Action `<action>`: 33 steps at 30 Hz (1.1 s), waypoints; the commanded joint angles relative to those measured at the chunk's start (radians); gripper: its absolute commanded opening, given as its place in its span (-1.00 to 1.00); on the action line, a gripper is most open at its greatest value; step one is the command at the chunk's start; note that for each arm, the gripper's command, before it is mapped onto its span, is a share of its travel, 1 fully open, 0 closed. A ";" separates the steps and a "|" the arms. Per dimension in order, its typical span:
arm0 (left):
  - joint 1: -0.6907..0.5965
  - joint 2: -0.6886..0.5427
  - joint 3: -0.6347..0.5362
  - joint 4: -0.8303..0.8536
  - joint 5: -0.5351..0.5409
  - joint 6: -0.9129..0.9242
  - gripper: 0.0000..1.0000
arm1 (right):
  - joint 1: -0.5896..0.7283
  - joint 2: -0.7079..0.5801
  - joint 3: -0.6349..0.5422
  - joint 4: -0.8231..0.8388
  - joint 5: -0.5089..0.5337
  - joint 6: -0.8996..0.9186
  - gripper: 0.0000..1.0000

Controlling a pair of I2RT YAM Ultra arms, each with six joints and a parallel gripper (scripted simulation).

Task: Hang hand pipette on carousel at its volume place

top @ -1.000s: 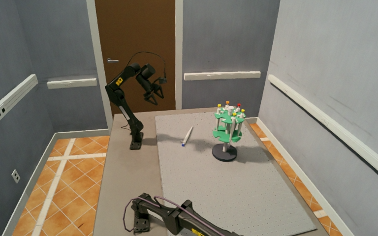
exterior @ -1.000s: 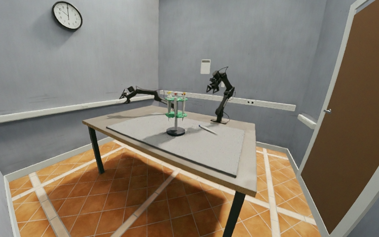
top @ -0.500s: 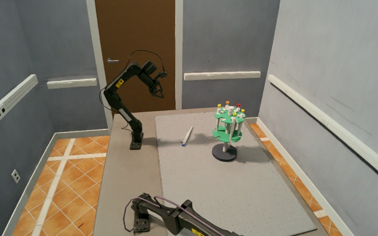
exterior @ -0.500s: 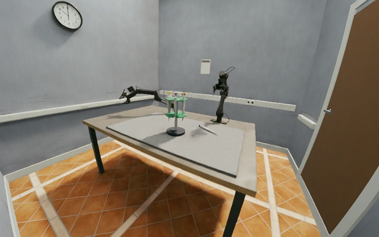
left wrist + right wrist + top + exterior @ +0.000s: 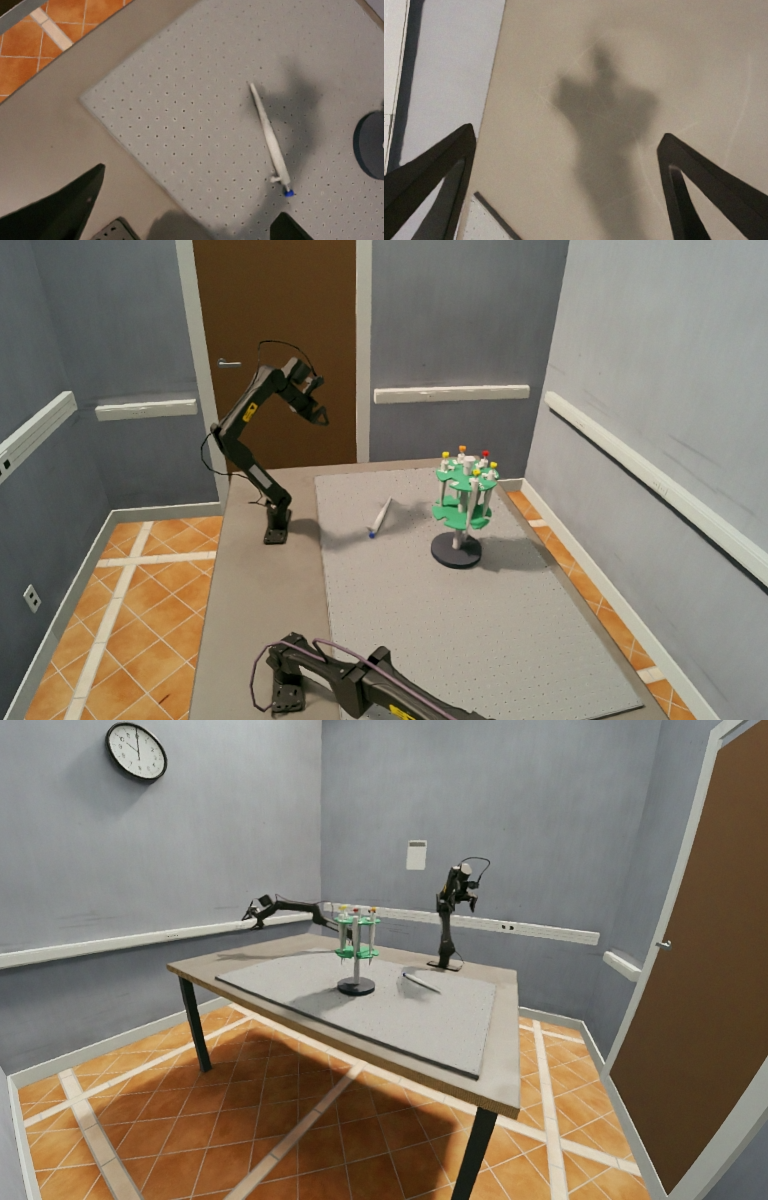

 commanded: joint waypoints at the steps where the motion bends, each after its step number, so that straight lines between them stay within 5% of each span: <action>1: 0.049 0.037 0.005 -0.020 0.006 0.017 1.00 | -0.005 -0.005 0.031 0.019 -0.006 -0.009 1.00; 7: 0.127 0.079 -0.128 0.108 0.159 0.223 1.00 | -0.005 -0.005 0.031 0.019 -0.006 -0.009 1.00; 26: 0.072 0.238 -0.427 0.454 0.533 0.704 1.00 | -0.005 -0.005 0.031 0.019 -0.006 -0.009 1.00; 33: 0.106 0.262 -0.409 0.455 0.608 0.812 1.00 | -0.005 -0.005 0.031 0.019 -0.006 -0.009 1.00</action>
